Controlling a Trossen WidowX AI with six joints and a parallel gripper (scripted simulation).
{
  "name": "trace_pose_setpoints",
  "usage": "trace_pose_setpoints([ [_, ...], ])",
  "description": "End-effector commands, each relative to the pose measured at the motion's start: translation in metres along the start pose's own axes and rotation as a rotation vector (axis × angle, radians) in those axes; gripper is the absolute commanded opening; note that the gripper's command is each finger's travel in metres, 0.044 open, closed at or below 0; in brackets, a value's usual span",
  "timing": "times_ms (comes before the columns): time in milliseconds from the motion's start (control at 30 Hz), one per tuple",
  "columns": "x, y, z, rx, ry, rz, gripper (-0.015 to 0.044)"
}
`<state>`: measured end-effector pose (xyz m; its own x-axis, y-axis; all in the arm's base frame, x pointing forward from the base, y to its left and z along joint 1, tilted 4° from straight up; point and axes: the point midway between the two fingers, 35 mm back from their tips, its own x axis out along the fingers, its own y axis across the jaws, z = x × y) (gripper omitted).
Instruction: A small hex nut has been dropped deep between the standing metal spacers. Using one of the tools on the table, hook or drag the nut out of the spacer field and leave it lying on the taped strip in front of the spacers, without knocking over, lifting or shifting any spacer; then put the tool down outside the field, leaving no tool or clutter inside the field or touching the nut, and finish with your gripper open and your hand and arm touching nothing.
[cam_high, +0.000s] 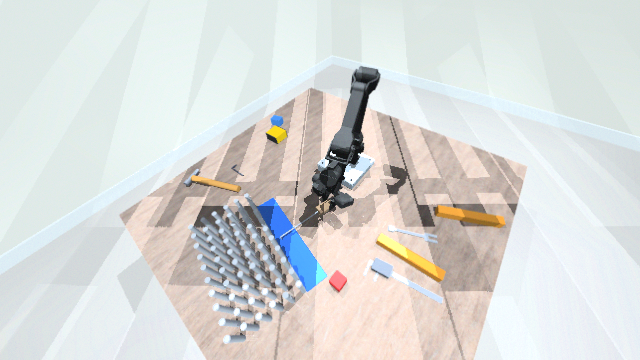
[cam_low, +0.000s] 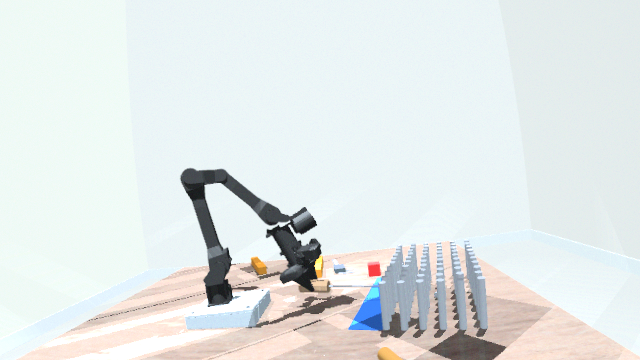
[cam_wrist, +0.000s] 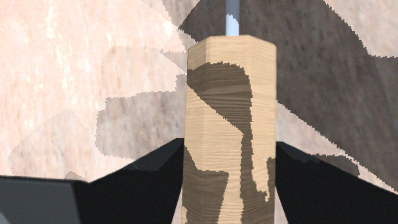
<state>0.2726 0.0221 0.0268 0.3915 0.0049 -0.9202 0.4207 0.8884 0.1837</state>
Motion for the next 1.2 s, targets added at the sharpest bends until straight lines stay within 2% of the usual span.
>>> trace_pose_setpoints([
  [0,0.002,0.000,0.001,0.003,-0.012,0.001,0.0000],
  [1167,0.010,0.002,0.022,0.000,-0.014,0.002,0.0000],
])
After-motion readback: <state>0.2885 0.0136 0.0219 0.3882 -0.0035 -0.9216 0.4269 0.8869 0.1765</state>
